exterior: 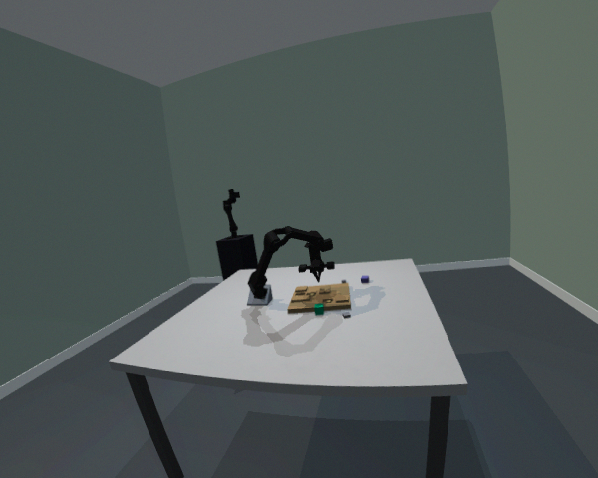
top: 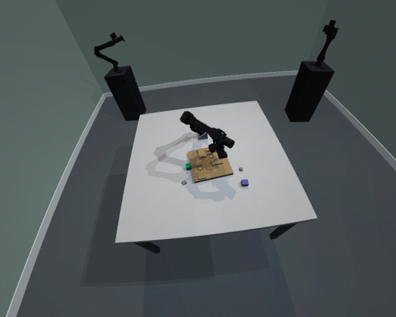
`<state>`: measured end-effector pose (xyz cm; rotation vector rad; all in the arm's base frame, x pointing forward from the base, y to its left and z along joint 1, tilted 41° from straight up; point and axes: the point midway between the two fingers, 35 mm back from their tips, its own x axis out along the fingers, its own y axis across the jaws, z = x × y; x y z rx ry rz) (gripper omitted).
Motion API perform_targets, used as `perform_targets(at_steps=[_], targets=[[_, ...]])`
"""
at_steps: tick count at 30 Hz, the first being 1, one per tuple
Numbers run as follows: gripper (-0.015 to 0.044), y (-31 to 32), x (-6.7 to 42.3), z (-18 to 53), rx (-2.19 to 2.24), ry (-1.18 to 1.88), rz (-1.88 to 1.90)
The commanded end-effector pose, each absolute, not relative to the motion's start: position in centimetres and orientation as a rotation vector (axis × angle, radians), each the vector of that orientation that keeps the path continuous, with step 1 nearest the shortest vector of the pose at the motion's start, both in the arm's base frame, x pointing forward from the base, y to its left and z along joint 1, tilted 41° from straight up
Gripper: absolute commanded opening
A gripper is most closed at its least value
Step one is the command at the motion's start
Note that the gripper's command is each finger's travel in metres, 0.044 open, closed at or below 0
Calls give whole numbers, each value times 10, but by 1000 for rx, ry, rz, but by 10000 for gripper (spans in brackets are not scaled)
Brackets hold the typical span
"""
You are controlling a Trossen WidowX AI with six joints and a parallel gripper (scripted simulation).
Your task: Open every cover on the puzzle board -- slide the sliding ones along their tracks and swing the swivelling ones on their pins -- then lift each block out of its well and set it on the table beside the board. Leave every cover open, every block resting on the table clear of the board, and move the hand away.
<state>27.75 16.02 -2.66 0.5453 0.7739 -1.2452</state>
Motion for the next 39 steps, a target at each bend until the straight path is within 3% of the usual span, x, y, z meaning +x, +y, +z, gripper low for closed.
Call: perform_targets(at_steps=[1, 39], targets=[[0, 154, 276, -33, 527, 775, -1251], [0, 134, 279, -57, 526, 773, -1251]])
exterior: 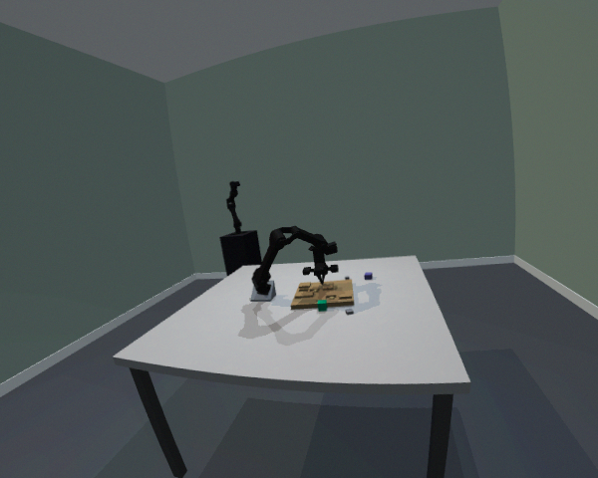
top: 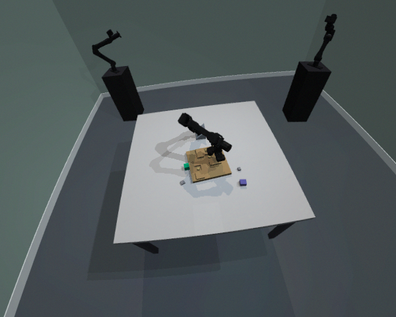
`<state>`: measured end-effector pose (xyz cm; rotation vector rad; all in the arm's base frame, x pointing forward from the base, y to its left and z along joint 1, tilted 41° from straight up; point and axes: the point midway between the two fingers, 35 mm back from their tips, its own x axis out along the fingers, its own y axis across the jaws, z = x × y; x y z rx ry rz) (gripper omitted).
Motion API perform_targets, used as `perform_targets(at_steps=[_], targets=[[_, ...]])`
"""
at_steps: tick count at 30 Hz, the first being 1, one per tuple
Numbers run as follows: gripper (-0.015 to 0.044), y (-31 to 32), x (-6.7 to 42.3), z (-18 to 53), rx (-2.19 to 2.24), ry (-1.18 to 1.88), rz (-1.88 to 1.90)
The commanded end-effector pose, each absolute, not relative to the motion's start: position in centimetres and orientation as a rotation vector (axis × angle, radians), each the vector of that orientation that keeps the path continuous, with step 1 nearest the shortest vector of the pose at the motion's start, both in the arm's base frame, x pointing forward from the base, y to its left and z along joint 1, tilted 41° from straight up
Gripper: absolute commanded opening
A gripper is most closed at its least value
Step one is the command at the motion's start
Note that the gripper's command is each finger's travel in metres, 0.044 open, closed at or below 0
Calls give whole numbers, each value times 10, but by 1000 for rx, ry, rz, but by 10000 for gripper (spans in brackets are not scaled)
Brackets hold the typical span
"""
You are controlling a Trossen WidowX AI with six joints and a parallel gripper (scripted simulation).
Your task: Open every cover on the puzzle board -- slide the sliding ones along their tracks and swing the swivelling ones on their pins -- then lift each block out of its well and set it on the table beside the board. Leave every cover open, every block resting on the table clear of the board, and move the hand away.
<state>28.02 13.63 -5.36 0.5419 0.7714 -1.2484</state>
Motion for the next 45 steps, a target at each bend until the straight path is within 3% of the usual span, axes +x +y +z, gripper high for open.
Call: perform_targets(at_steps=[1, 45], targets=[[0, 134, 280, -57, 527, 773, -1251], [0, 150, 325, -62, 529, 771, -1250]])
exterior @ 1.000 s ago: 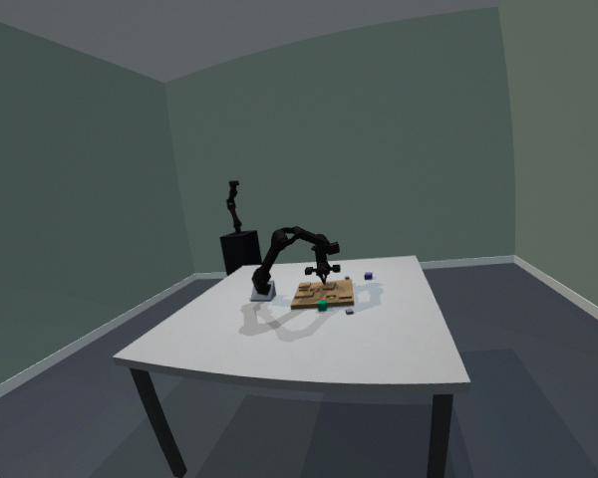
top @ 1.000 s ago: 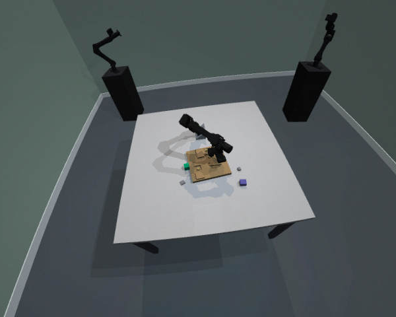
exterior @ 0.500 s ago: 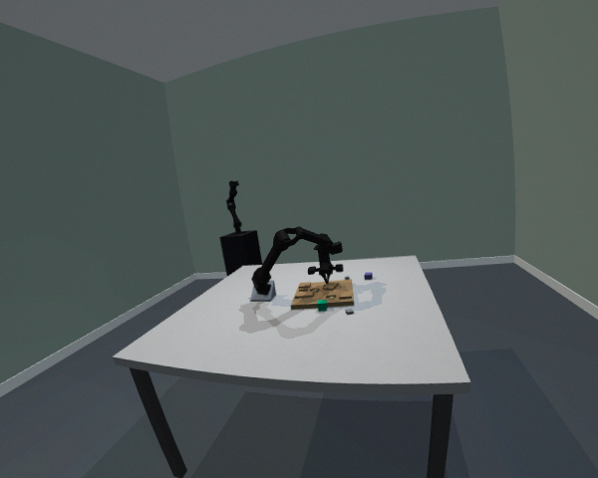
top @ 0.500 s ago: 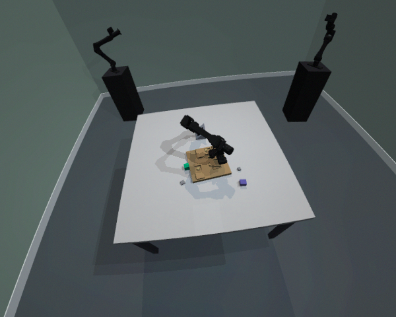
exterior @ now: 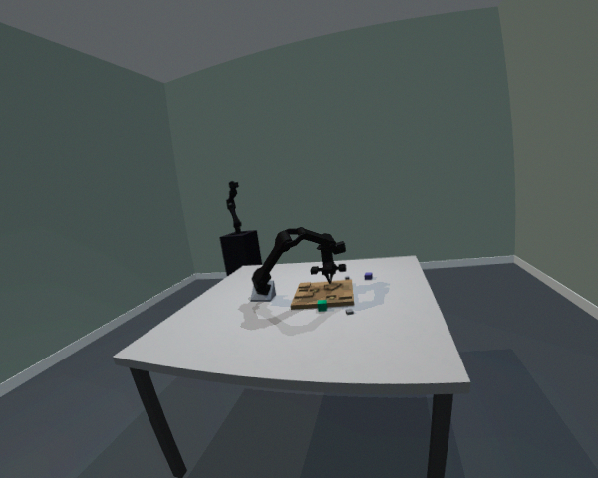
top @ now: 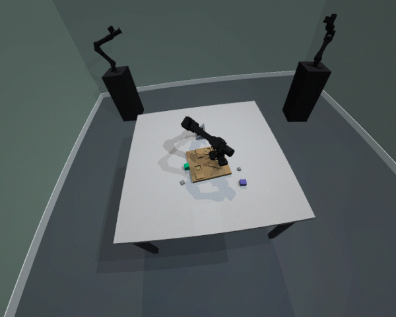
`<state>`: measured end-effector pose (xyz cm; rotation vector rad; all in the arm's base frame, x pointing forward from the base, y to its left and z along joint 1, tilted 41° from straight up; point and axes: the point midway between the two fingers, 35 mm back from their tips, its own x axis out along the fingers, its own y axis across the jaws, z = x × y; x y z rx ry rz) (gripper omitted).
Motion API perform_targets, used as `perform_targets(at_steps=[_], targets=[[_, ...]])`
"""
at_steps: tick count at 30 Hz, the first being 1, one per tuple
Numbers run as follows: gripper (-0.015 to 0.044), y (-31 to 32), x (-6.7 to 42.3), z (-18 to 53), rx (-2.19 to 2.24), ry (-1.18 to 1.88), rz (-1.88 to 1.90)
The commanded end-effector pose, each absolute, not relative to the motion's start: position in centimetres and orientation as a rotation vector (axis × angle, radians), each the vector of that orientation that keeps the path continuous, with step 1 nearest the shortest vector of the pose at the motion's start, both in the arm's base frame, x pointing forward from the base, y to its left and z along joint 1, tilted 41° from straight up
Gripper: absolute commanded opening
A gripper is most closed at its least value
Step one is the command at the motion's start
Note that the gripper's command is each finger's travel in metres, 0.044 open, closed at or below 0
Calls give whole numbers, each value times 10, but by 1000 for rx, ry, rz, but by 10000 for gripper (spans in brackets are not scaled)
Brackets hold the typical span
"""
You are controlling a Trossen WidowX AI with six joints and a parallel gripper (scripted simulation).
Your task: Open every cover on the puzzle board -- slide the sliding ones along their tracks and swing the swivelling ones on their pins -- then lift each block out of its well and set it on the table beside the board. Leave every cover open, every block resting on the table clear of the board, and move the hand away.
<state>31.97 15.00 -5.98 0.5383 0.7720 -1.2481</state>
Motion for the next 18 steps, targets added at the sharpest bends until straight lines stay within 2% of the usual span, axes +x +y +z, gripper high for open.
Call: perform_targets(at_steps=[1, 18], targets=[[0, 150, 326, -62, 529, 771, -1250], [0, 150, 345, -59, 530, 770, -1249]])
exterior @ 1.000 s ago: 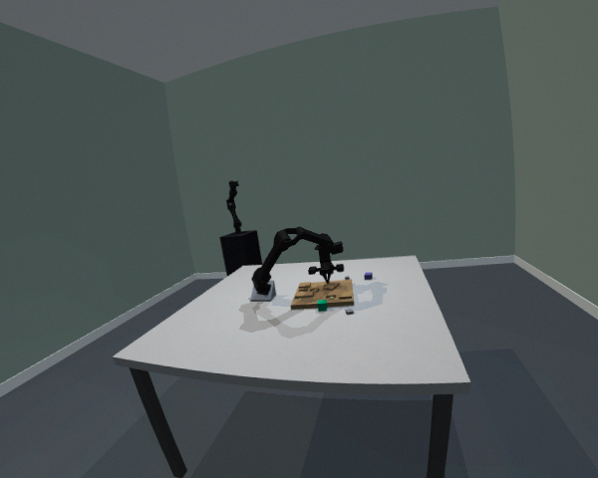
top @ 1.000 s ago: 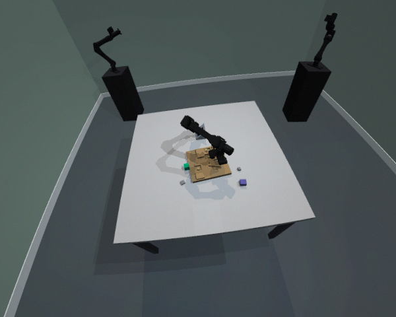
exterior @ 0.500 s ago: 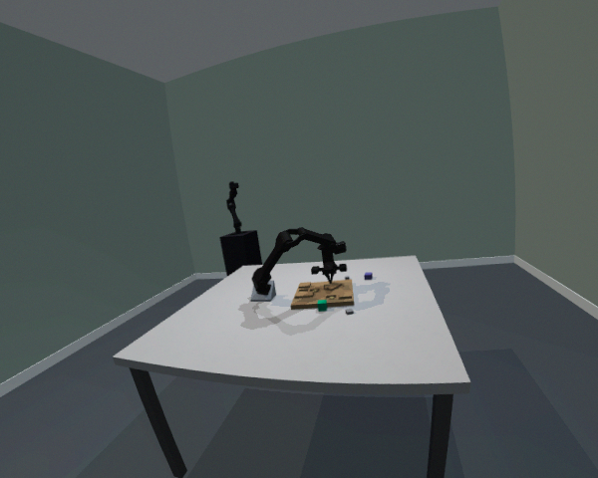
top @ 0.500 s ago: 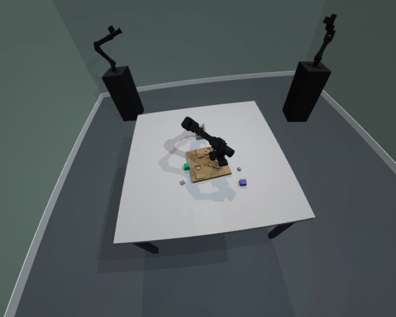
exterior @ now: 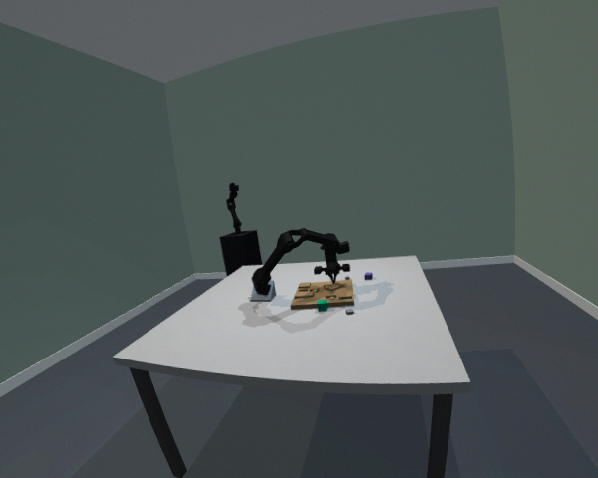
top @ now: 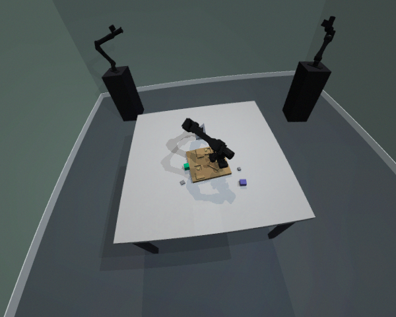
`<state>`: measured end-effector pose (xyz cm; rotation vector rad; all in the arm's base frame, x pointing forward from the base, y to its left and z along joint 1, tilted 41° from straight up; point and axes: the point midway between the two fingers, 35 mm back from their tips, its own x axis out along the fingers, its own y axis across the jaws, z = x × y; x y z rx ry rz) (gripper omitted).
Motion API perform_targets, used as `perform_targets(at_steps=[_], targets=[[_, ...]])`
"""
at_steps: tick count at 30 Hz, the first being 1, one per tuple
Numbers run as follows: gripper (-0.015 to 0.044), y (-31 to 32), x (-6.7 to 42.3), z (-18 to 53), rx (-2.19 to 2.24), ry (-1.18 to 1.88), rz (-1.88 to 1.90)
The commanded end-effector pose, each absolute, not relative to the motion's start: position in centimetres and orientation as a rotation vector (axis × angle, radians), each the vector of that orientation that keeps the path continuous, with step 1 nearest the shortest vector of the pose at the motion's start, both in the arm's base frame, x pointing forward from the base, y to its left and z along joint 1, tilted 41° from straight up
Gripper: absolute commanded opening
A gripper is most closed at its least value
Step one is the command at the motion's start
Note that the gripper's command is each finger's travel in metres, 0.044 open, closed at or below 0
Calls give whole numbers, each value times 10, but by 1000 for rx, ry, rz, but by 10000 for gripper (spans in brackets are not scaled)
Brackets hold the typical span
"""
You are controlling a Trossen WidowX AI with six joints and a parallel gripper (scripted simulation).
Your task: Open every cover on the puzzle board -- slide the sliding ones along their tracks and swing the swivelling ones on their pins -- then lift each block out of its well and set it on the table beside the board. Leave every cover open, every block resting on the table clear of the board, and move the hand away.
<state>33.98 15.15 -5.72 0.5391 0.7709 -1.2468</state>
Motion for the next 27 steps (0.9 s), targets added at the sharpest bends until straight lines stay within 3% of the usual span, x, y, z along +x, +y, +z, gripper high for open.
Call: perform_targets(at_steps=[1, 27], targets=[[0, 150, 346, -58, 530, 770, -1249], [0, 143, 373, -48, 530, 768, -1249]])
